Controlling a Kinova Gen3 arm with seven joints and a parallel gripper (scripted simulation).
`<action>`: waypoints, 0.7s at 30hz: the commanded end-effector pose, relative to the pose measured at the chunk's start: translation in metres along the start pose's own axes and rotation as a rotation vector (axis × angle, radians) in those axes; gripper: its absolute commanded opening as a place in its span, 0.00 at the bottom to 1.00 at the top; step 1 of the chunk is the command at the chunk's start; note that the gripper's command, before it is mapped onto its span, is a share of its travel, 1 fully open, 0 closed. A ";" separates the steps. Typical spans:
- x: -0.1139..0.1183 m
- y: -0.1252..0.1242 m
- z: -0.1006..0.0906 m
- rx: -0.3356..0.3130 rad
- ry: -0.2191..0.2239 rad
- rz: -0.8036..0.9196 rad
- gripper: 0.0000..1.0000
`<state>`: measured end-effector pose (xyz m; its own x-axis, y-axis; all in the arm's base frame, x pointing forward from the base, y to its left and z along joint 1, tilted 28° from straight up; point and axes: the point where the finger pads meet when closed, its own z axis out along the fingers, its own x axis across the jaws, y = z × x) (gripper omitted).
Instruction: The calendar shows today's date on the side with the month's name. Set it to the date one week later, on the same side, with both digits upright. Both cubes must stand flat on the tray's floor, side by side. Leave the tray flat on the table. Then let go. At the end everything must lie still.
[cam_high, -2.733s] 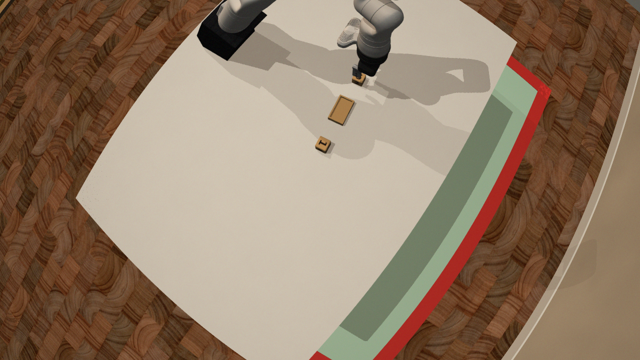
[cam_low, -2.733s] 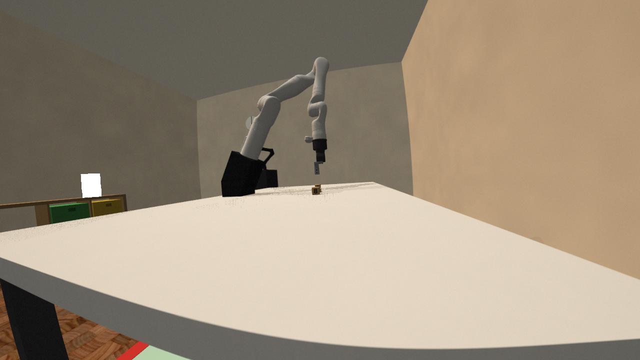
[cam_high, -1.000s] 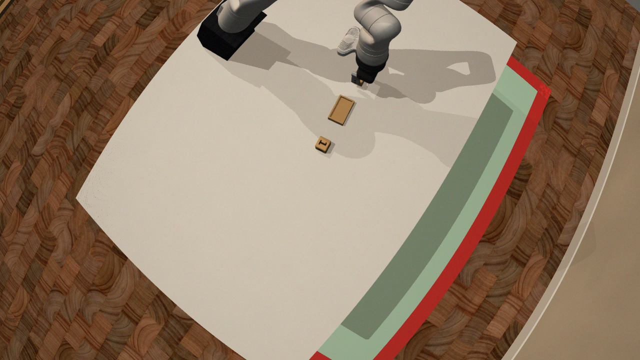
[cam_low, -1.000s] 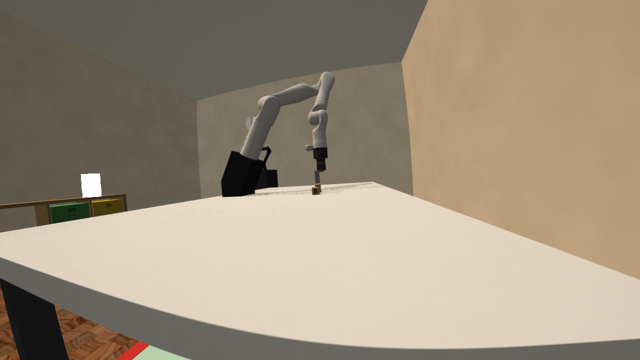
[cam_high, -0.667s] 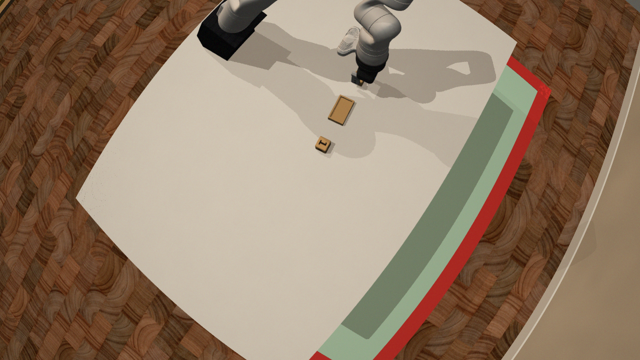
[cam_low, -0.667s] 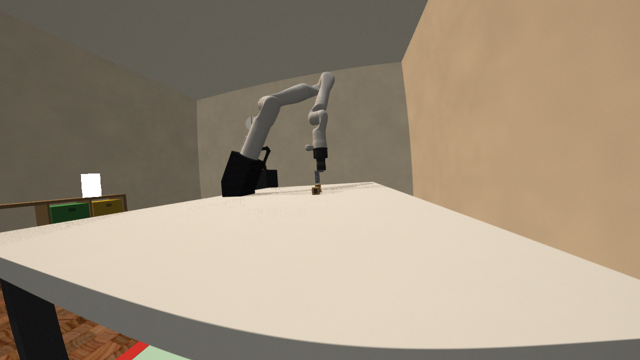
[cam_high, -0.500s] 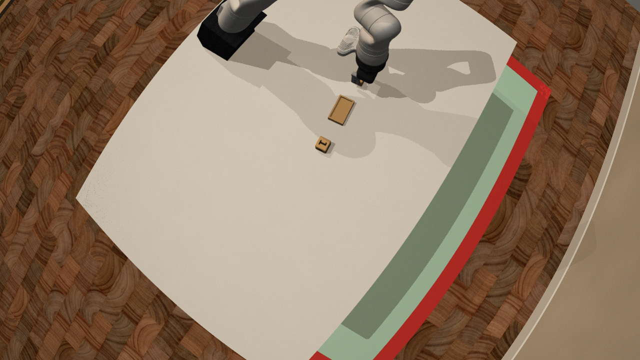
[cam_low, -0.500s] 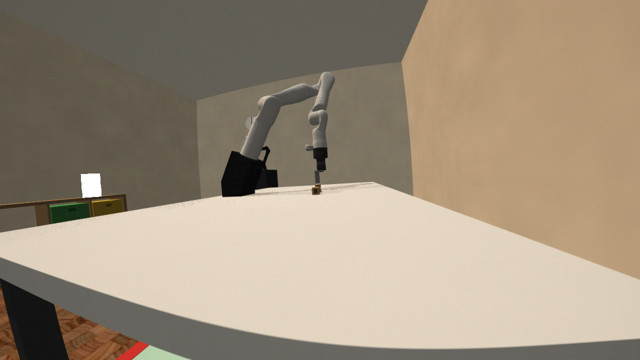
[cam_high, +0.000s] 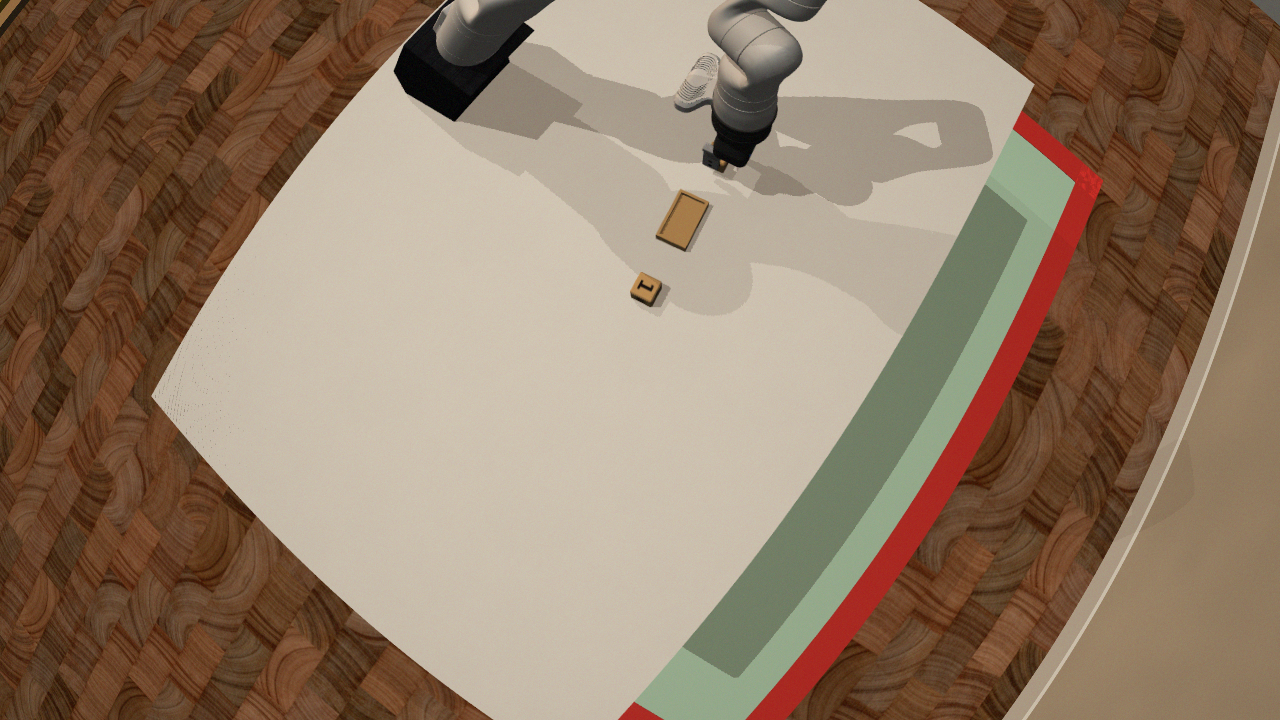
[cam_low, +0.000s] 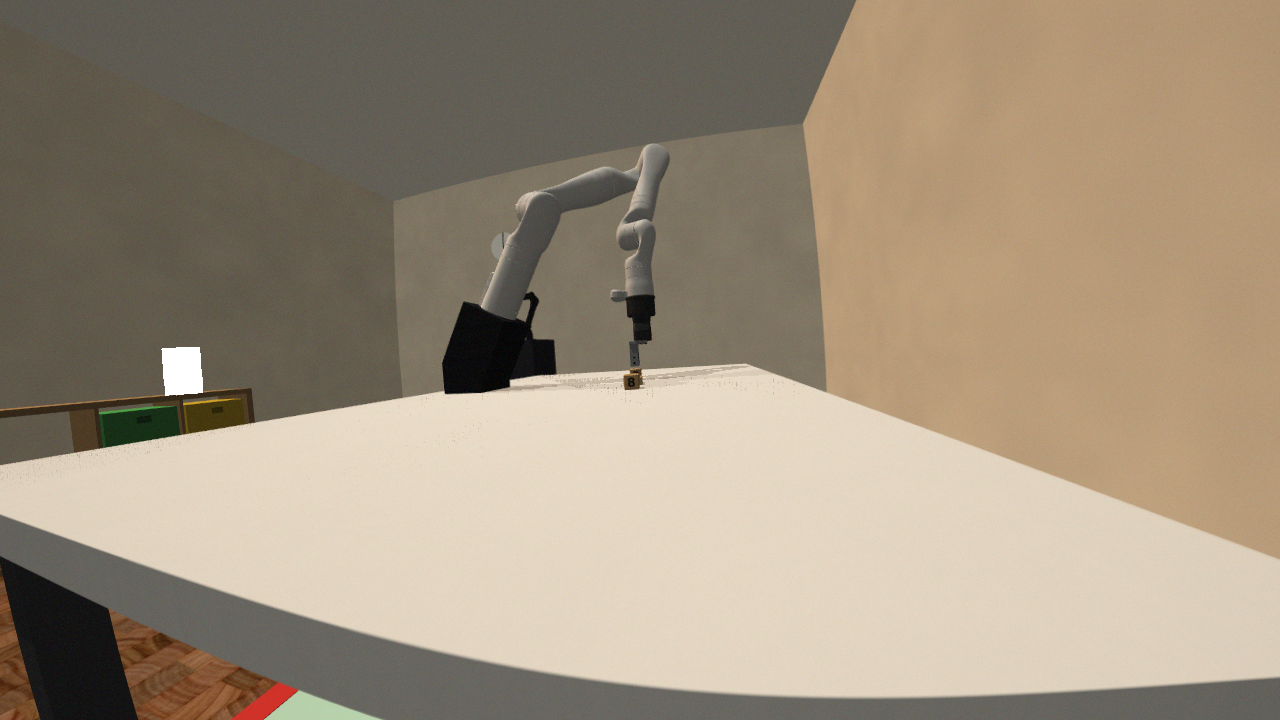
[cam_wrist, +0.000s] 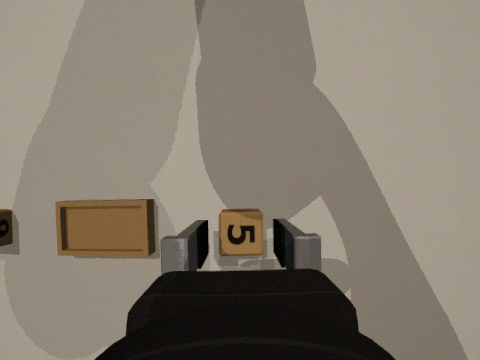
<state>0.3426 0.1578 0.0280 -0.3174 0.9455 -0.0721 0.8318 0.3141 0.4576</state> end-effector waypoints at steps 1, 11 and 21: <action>0.000 0.000 0.000 -0.001 0.000 0.000 0.87; 0.000 0.000 0.005 -0.001 0.000 0.000 0.87; 0.000 0.000 0.022 -0.001 0.000 0.000 0.87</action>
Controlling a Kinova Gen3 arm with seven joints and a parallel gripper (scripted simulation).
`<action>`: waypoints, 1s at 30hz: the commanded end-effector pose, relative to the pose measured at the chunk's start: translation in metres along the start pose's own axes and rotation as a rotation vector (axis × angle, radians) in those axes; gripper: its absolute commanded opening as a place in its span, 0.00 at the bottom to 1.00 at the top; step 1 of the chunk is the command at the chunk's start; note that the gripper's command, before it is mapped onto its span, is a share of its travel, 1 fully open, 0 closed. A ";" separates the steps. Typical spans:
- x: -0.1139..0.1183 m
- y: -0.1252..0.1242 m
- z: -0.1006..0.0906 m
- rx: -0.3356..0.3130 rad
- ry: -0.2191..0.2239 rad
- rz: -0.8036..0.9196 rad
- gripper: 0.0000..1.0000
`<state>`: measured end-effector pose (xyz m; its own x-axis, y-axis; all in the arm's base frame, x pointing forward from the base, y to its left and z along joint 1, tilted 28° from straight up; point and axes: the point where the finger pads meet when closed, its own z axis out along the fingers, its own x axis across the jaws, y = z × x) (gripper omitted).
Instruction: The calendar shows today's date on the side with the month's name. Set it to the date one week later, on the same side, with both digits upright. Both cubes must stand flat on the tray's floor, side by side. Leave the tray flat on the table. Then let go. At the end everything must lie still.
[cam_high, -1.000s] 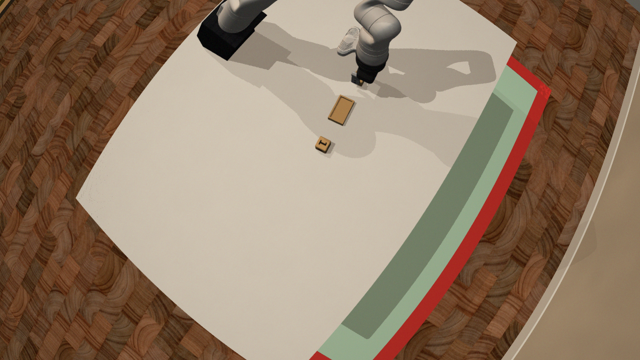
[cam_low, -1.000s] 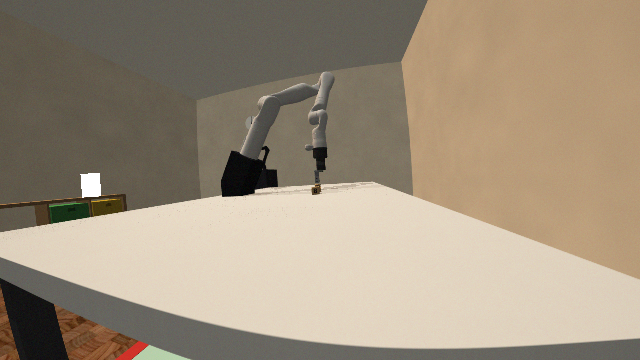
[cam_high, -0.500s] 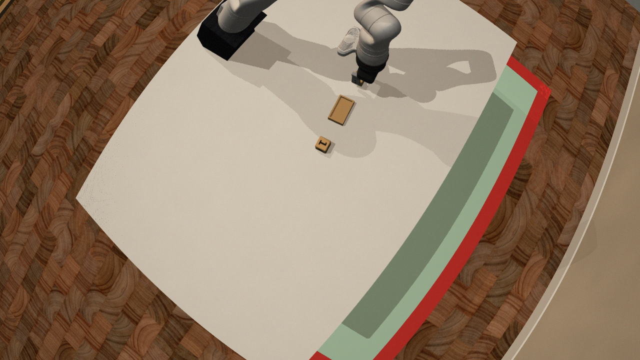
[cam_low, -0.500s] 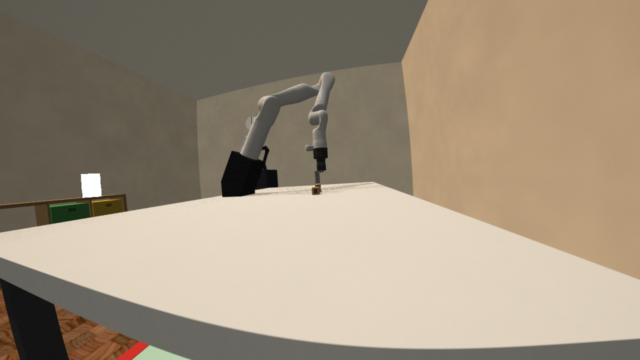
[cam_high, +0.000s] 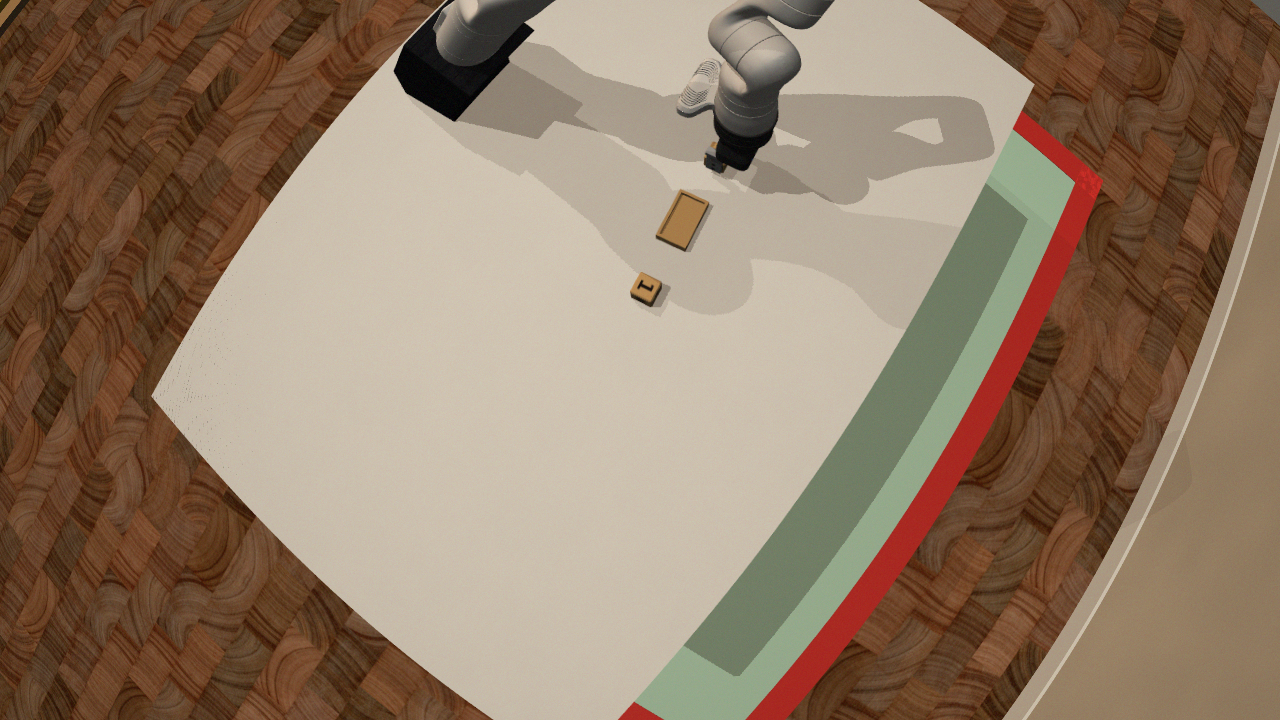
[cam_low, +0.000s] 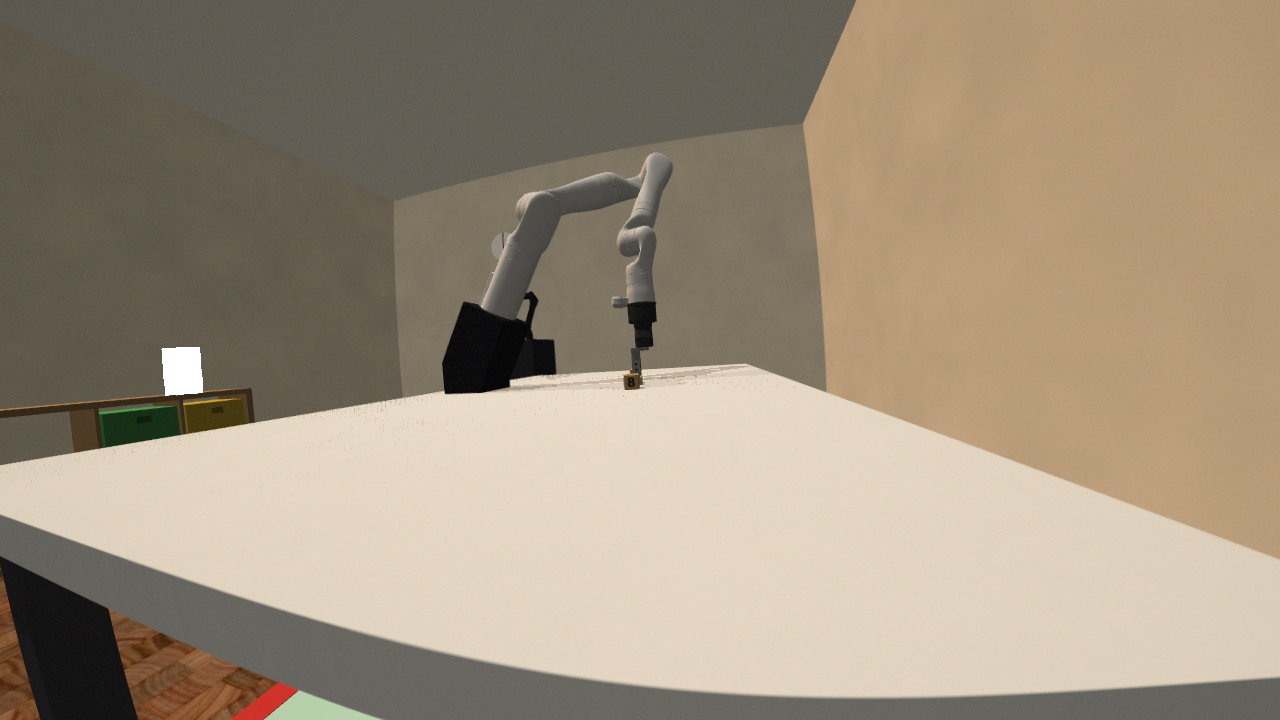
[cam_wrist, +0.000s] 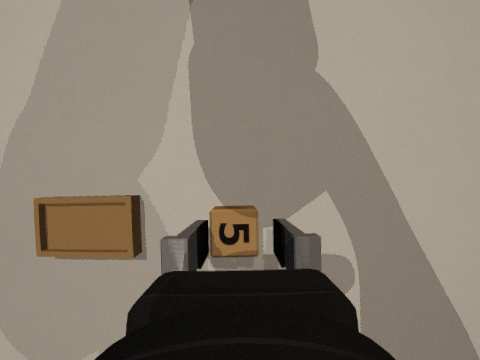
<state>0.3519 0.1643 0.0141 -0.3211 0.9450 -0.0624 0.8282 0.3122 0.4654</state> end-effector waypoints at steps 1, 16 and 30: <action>-0.004 -0.003 0.006 0.008 -0.010 -0.001 0.87; -0.004 -0.003 0.011 0.008 -0.010 -0.001 0.87; -0.004 -0.003 0.011 0.008 -0.010 -0.001 0.87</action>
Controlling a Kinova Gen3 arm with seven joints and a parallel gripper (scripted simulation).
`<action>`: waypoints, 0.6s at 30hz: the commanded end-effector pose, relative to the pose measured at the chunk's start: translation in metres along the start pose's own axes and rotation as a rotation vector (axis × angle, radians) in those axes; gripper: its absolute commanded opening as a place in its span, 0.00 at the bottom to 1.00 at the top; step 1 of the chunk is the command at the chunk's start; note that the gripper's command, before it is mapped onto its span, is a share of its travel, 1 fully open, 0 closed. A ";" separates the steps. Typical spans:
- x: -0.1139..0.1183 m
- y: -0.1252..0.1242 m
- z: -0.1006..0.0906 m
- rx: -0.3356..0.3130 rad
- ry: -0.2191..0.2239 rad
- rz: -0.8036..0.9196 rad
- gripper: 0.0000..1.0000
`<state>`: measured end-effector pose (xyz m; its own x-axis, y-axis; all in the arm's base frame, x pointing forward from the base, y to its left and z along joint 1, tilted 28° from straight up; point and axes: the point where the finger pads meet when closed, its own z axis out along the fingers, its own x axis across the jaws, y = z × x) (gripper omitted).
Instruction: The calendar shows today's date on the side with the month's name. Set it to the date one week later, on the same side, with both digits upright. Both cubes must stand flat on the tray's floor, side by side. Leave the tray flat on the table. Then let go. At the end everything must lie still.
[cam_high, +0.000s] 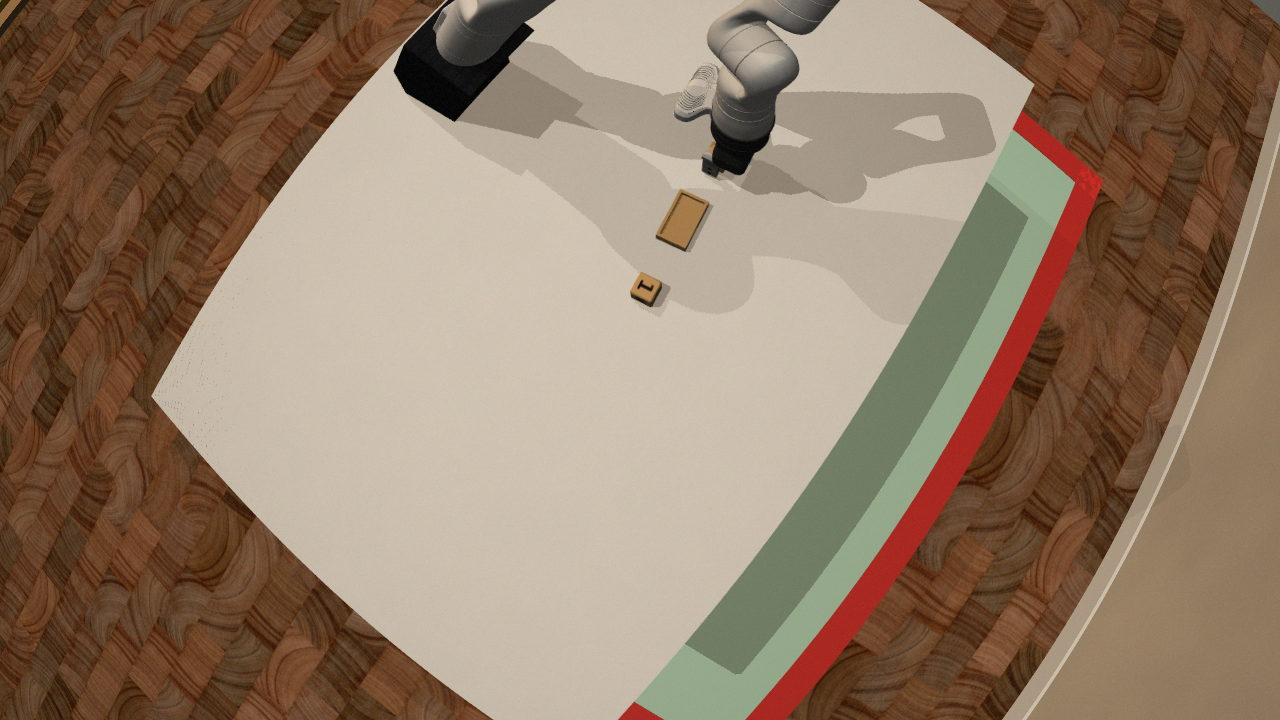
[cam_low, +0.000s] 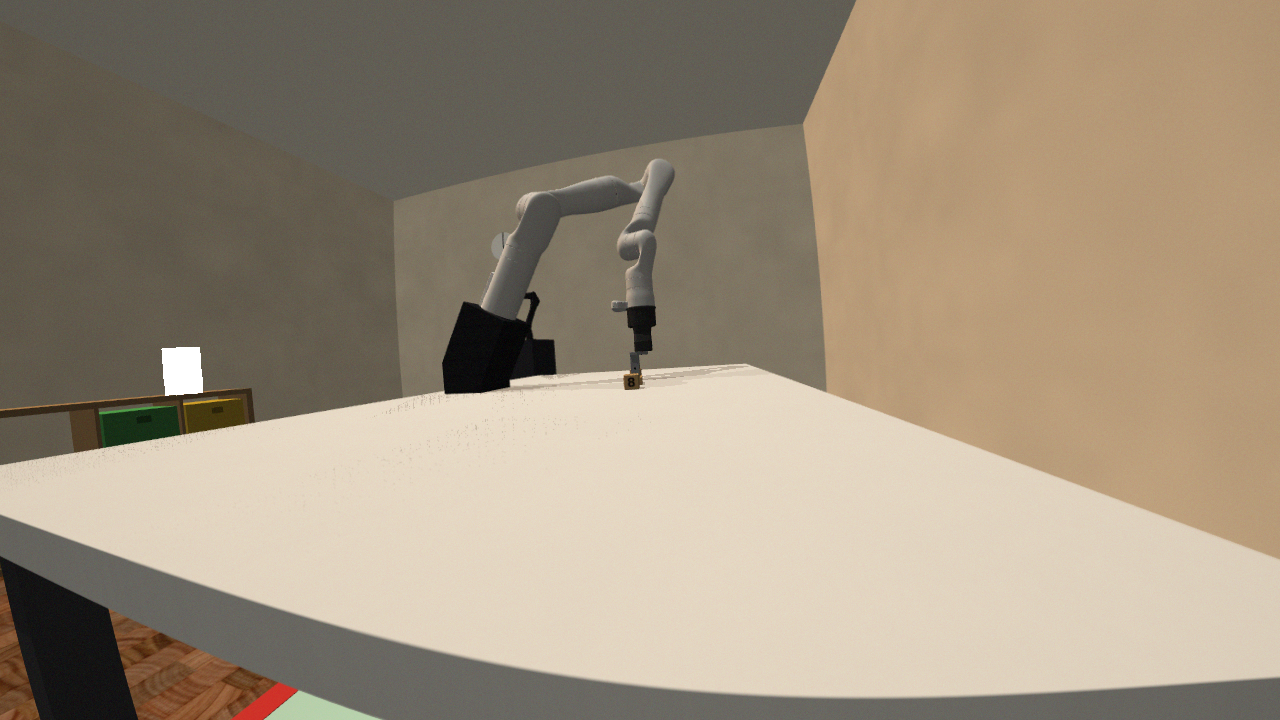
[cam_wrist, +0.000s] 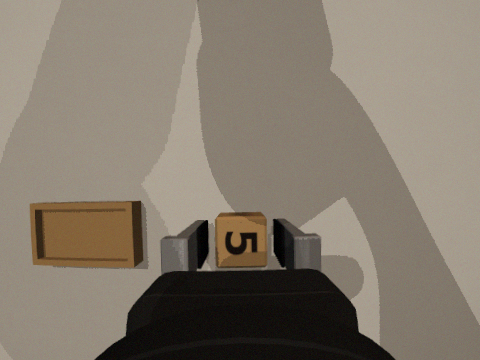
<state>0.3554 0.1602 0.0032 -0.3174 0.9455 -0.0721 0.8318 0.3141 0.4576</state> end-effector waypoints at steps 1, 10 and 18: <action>0.000 0.000 0.000 -0.001 0.000 0.000 0.87; 0.000 0.000 0.000 -0.001 0.000 0.000 0.87; 0.000 0.000 0.000 -0.001 0.000 0.000 0.57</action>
<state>0.3554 0.1602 0.0032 -0.3174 0.9455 -0.0721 0.8318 0.3141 0.4575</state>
